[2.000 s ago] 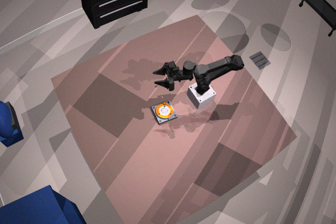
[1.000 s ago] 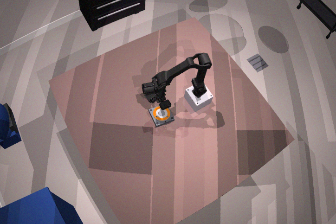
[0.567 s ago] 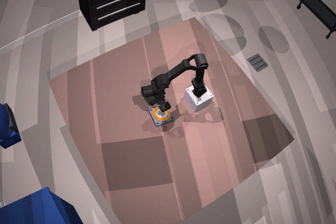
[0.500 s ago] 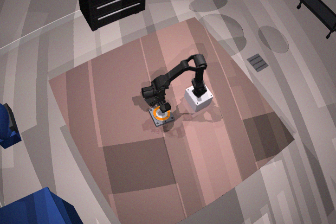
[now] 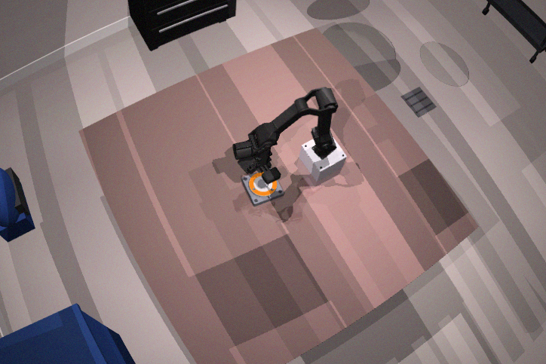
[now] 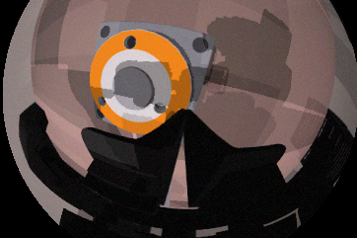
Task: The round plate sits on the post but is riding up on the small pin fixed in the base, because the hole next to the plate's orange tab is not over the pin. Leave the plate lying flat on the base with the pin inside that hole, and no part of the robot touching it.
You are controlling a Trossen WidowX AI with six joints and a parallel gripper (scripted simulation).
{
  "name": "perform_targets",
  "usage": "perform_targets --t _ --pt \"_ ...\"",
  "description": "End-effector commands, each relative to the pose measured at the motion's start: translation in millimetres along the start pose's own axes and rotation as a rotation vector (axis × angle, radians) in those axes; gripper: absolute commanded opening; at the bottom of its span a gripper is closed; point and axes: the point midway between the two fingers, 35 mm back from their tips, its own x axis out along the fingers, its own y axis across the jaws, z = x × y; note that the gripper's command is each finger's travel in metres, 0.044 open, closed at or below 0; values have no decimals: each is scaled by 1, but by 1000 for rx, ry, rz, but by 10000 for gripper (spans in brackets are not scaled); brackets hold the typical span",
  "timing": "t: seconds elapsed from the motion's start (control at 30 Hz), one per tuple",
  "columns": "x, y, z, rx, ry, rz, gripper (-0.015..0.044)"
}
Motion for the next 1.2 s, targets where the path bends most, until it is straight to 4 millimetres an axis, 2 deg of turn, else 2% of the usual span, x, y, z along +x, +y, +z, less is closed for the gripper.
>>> perform_targets --t 0.0,1.17 --pt "2 3 -8 5 8 7 0" --pt "2 14 -25 5 10 8 0"
